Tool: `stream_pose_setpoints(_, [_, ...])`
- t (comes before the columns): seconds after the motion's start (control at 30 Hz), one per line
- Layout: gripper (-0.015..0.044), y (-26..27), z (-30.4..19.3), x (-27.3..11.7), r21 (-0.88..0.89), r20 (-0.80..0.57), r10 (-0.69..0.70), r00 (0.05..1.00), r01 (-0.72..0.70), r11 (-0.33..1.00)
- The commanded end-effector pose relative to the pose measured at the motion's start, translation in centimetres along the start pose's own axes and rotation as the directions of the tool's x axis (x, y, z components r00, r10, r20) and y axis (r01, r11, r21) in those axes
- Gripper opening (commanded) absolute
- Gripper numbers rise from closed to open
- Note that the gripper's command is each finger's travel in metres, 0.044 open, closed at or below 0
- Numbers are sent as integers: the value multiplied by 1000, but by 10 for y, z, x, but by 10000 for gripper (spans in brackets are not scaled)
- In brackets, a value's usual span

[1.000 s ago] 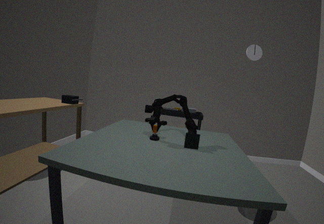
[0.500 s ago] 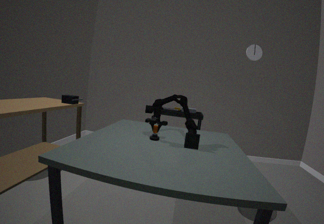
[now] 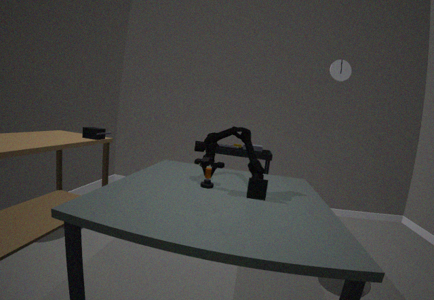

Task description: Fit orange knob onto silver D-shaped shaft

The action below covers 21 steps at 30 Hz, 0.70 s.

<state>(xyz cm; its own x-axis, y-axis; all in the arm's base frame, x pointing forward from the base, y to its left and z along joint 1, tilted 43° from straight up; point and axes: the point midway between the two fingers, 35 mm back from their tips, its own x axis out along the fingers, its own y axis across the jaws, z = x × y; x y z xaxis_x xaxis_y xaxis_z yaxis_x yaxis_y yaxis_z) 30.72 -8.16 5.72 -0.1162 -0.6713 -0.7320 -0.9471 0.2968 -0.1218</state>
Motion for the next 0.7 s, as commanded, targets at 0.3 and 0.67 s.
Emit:
stream_pose_setpoints(0.3, [0,-4,0,-5,-87,1,-4,1000,4,996])
stream_pose_setpoints(0.67, [0,-7,-1,-1,-210,0,-4,1000,4,978])
